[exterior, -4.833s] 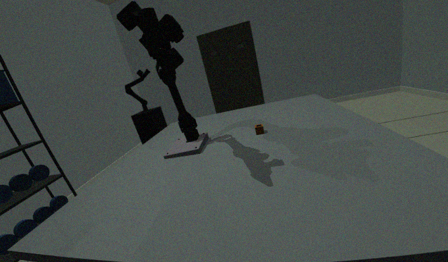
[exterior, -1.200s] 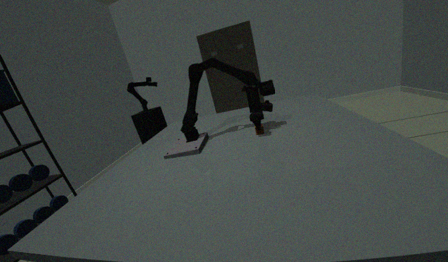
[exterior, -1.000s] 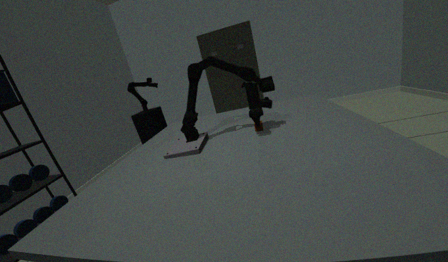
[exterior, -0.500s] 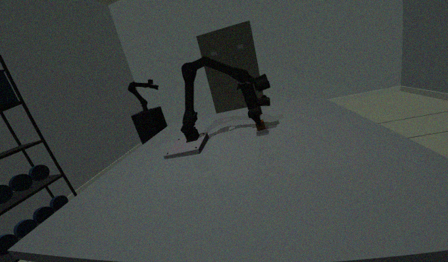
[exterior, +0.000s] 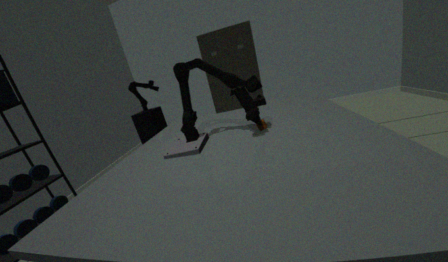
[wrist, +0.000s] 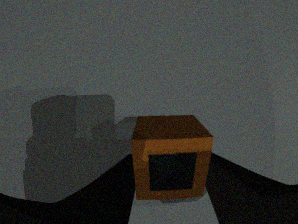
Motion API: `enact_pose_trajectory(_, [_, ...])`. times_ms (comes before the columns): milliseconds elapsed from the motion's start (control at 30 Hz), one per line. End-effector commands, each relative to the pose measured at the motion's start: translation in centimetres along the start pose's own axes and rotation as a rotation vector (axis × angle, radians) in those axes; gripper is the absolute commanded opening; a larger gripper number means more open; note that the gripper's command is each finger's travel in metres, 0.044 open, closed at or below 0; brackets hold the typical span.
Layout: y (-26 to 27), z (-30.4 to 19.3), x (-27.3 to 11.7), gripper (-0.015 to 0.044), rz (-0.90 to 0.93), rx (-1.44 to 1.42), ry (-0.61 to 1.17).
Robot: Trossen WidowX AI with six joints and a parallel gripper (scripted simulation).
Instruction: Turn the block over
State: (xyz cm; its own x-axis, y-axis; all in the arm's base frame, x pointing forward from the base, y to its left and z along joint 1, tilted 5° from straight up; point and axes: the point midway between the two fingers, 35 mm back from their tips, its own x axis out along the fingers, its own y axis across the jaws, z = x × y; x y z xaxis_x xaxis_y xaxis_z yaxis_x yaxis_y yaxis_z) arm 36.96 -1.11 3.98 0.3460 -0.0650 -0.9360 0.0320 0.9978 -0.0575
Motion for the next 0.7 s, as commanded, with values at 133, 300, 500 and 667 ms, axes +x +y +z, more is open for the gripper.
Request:
enact_pose_trajectory(133, [-0.1,-0.4,-0.3,0.0,-0.005,-0.004,-0.116])
enact_pose_trajectory(300, [-0.1,-0.5,-0.4,0.0,-0.005,-0.004,-0.152])
enact_pose_trajectory(500, [0.0,-0.3,0.8,0.0,-0.003,-0.003,-0.221])
enact_pose_trajectory(667, [0.0,-0.2,1.9,0.0,-0.002,-0.003,-0.297])
